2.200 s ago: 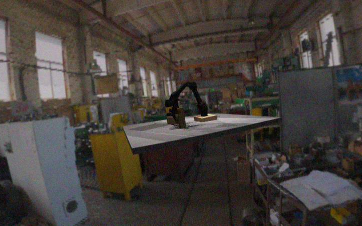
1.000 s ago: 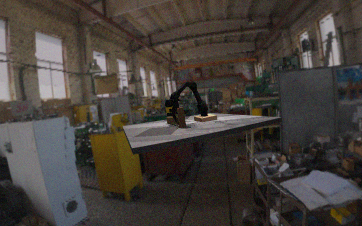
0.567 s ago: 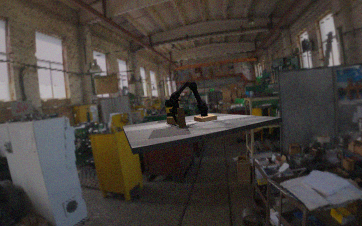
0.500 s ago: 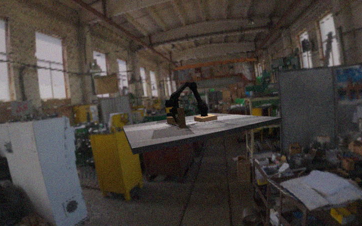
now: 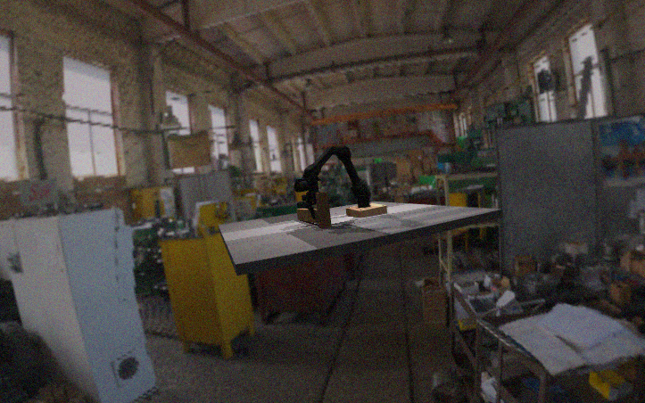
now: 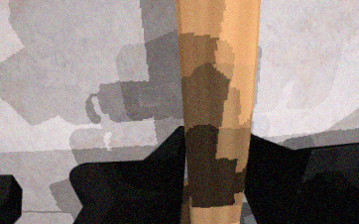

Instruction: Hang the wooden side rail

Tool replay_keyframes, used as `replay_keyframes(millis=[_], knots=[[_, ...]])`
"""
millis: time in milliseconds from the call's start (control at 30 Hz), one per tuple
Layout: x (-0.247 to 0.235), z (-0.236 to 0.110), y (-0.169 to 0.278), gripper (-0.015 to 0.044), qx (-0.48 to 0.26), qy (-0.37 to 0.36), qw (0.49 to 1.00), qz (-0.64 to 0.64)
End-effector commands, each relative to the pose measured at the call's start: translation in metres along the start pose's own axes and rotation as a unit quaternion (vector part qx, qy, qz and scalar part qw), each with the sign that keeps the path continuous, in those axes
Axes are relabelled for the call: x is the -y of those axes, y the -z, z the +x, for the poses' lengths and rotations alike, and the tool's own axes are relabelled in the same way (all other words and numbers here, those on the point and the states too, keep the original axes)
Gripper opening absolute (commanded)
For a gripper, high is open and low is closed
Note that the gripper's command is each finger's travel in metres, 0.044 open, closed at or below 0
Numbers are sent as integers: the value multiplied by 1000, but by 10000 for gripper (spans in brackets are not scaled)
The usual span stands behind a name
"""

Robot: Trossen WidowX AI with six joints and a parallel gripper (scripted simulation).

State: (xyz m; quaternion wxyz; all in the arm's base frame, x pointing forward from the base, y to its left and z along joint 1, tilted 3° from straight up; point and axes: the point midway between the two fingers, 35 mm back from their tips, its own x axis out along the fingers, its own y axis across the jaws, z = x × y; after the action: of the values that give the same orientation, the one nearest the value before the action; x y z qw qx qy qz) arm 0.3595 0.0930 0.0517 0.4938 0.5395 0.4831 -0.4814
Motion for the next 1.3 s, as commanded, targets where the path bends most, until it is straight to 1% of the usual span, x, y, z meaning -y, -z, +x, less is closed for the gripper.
replay_keyframes(millis=[0, 1233, 1267], knots=[[0, 0, 1, 0, -2, -1, 1000, 1], [0, 6, 1, 0, -2, -1, 1000, 1], [1, 5, 0, 26, 0, 1, 1000, 0]])
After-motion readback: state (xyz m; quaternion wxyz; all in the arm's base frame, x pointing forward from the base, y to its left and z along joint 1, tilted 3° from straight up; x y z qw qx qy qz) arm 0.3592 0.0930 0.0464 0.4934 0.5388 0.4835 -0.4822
